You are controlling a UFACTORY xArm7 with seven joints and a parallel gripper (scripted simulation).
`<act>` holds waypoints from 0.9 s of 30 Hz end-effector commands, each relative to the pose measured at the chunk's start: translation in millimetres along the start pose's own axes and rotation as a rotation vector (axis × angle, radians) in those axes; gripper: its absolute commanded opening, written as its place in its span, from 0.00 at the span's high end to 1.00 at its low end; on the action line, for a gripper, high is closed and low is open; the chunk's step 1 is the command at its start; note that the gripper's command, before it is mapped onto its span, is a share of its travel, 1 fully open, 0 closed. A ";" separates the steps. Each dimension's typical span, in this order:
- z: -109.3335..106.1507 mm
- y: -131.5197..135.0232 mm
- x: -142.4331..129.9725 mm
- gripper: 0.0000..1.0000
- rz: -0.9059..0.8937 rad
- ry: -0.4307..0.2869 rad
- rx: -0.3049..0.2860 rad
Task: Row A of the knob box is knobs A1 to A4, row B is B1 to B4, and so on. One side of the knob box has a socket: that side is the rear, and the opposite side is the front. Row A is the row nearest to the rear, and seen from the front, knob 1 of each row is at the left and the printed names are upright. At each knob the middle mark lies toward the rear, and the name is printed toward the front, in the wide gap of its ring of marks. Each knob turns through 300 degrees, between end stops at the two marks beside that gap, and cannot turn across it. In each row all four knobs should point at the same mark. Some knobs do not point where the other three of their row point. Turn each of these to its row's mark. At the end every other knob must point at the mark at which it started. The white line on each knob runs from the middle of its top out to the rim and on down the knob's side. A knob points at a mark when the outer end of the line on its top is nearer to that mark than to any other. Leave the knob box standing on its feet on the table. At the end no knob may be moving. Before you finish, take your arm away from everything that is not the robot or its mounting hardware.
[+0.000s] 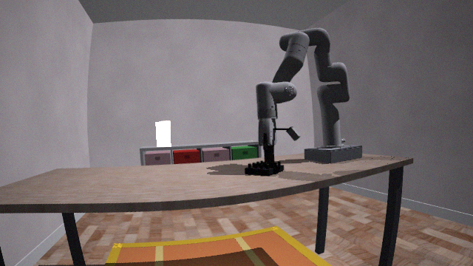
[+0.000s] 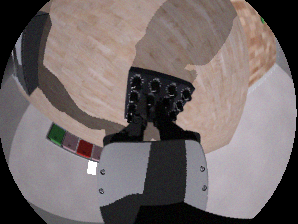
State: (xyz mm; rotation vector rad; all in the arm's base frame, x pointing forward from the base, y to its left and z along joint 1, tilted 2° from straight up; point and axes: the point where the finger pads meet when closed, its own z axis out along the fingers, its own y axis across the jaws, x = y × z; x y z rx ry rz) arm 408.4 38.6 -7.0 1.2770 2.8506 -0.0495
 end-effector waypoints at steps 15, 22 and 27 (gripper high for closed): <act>-1.0 1.1 -0.8 0.81 0.000 -0.002 -0.003; -1.2 1.1 -0.8 0.81 0.000 -0.002 -0.003; -6.9 1.1 -0.8 0.81 0.000 -0.002 -0.003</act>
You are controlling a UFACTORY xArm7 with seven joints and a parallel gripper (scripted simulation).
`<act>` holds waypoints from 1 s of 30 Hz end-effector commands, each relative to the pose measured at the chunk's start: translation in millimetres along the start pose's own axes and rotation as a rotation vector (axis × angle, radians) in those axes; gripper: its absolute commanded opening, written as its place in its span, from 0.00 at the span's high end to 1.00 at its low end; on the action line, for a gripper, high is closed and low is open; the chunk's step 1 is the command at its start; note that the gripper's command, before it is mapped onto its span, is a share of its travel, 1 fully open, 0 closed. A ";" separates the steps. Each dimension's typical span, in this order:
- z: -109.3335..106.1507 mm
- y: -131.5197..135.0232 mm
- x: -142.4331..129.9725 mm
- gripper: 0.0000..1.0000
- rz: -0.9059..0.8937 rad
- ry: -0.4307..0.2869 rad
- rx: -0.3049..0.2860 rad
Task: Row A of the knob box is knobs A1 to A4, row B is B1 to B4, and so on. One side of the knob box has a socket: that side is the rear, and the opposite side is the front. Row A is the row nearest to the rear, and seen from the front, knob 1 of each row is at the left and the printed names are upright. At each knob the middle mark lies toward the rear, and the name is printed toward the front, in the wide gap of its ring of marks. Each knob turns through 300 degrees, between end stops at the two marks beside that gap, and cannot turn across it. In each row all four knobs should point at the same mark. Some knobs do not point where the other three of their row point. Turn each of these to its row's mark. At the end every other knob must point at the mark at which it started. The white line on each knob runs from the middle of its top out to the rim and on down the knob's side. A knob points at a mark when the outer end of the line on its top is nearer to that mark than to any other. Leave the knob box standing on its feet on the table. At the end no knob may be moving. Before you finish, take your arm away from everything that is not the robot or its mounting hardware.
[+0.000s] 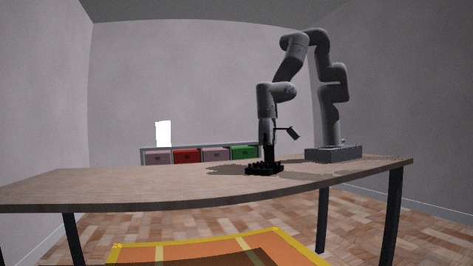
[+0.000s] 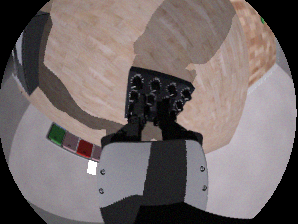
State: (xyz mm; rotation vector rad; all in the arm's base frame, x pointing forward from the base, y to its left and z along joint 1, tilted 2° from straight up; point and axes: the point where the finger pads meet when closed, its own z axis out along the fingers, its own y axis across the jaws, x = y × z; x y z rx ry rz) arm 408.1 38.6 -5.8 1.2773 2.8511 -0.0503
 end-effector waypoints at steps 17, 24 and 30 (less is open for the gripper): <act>-35.6 1.3 -0.9 0.81 0.000 -0.002 -0.004; -35.8 1.3 -0.9 0.81 0.000 -0.002 -0.004; -35.8 1.3 -0.9 0.81 0.000 -0.002 -0.004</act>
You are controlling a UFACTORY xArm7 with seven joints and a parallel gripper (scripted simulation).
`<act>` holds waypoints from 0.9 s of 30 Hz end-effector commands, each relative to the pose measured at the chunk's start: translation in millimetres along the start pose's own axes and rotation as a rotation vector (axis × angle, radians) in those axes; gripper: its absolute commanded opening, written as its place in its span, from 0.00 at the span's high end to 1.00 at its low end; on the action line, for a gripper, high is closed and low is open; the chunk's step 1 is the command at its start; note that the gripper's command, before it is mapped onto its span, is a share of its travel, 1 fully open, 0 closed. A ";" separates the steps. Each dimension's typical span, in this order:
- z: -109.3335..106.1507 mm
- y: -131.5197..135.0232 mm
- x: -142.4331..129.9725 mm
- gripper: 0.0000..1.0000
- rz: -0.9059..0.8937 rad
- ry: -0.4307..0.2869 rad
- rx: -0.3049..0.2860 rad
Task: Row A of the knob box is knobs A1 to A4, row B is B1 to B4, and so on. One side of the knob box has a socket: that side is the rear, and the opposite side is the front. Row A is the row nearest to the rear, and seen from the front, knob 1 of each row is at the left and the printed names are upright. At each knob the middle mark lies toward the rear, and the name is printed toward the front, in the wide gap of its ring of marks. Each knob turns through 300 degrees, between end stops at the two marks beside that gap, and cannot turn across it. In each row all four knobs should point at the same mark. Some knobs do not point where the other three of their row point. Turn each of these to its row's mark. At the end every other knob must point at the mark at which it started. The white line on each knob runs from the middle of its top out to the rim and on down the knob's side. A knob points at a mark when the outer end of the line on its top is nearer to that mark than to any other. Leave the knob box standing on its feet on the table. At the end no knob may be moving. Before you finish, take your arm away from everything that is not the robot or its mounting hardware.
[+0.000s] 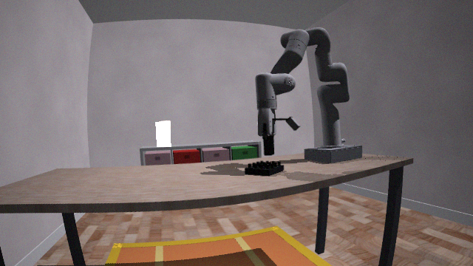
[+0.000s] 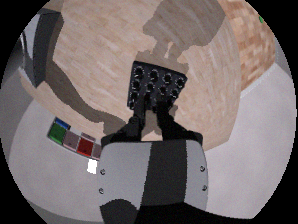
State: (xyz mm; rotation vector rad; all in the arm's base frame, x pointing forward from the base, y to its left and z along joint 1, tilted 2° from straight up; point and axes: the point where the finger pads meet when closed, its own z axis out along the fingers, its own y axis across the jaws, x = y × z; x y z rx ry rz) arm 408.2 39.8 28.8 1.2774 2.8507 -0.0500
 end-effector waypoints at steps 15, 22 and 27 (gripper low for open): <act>-37.8 1.3 -0.7 0.00 0.000 -0.002 -0.003; -85.7 1.2 -0.7 0.00 0.000 -0.002 -0.003; -102.9 1.2 -0.6 0.00 0.000 -0.002 -0.003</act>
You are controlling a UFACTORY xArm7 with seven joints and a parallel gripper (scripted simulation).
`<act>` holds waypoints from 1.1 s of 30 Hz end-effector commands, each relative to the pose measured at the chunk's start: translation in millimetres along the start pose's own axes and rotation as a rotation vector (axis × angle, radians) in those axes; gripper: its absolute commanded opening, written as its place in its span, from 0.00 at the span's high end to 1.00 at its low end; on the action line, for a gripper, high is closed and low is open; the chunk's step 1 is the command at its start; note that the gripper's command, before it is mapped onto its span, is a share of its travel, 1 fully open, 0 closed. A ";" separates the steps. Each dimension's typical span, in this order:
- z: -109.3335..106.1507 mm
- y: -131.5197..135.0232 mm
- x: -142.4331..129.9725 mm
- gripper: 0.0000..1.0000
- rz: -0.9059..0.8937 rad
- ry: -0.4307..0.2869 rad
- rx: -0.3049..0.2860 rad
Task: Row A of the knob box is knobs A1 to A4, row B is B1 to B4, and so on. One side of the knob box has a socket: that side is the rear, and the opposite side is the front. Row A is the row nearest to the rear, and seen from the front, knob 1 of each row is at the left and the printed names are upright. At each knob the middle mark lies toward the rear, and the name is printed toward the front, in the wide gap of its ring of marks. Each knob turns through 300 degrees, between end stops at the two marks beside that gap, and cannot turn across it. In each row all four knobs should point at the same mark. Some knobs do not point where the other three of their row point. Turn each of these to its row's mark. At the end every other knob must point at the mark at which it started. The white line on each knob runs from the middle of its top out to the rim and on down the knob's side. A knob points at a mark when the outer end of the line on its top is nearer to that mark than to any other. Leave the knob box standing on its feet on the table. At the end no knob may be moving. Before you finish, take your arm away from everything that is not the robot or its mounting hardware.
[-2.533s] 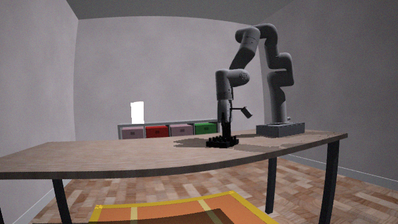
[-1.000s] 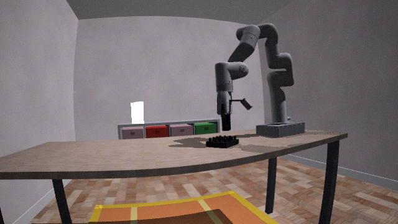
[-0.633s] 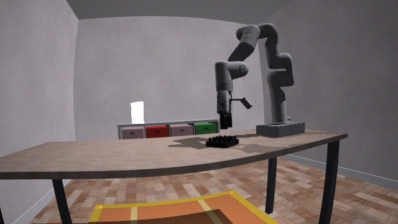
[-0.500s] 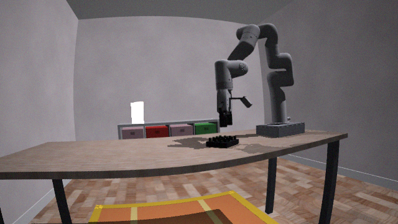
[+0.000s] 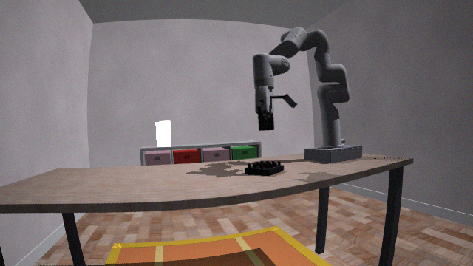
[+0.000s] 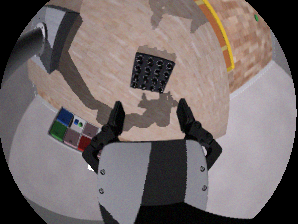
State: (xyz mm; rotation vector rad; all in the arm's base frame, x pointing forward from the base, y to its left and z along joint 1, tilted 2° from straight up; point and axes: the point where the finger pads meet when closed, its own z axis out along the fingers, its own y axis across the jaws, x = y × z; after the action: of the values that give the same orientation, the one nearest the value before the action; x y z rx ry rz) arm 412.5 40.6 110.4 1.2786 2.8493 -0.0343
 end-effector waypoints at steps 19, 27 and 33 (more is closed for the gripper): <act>-33.3 -0.5 4.1 0.00 -0.001 -0.005 0.006; -33.3 -0.5 4.1 0.00 -0.001 -0.005 0.006; -33.3 -0.5 4.1 0.00 -0.001 -0.005 0.006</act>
State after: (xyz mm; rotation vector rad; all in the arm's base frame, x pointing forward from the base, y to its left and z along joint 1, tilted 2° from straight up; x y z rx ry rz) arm 407.9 43.9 142.3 1.2773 2.8506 -0.0500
